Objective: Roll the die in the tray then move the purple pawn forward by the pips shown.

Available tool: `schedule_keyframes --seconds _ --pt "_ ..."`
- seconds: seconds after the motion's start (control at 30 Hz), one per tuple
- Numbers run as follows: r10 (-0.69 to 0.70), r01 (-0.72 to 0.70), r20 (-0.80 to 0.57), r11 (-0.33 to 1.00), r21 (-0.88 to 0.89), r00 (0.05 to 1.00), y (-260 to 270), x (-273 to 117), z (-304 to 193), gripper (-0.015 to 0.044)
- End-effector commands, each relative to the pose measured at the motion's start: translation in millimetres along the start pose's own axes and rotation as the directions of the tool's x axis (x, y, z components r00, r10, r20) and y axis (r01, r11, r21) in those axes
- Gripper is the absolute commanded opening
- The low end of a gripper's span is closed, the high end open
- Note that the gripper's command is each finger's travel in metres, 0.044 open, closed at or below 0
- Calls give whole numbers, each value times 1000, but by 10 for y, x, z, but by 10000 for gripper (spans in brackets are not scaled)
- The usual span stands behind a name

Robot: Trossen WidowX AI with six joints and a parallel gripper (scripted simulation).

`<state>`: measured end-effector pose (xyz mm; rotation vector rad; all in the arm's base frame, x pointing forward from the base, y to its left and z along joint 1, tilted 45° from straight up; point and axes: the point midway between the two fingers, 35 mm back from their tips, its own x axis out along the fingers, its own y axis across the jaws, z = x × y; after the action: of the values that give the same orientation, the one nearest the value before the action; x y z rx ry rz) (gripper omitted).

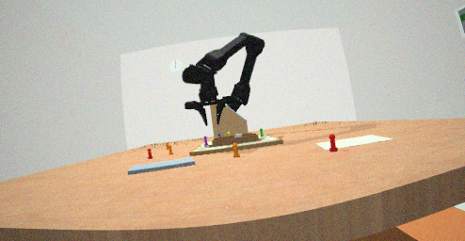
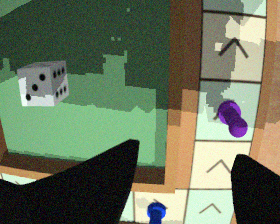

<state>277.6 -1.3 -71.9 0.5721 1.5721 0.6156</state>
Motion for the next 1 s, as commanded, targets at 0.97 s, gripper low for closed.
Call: schedule_keyframes --seconds 0.97 --pt "13 4 24 814 -581 1000 -342 317 -12 200"
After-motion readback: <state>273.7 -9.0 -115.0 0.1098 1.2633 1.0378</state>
